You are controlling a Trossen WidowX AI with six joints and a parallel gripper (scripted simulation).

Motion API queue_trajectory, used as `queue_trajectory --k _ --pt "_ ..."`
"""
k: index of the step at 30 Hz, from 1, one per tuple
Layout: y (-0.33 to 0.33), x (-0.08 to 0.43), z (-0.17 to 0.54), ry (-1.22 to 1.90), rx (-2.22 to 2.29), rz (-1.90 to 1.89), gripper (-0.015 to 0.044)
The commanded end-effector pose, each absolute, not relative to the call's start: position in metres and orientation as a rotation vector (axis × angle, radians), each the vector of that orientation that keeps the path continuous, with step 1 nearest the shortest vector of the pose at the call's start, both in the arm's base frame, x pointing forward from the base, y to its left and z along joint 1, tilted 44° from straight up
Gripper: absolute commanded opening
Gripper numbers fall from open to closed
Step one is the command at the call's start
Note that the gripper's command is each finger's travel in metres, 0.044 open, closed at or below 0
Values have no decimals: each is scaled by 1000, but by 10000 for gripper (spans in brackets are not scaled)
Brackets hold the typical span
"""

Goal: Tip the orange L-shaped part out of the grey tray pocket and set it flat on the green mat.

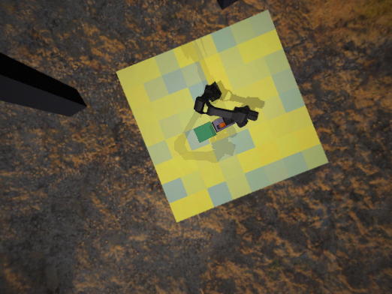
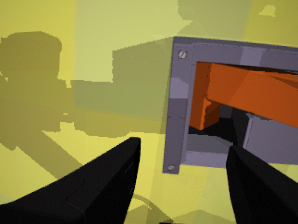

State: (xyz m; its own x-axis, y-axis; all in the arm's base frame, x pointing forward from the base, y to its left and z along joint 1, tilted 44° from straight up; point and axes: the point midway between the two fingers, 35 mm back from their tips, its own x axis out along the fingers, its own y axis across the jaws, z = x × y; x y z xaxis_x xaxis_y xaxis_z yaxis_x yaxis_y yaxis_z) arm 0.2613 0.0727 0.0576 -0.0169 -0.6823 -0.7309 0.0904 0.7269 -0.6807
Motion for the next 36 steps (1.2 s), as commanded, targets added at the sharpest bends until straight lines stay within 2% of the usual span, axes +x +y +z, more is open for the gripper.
queue_trajectory --k 1,22,24,26,36 --pt "73 262 58 1468 -514 -655 180" --pt "73 262 58 1468 -514 -655 180" --pt "72 262 60 1449 -475 -690 232" --pt "68 263 64 1401 -384 -770 280" --pt "32 265 101 843 415 -1372 280"
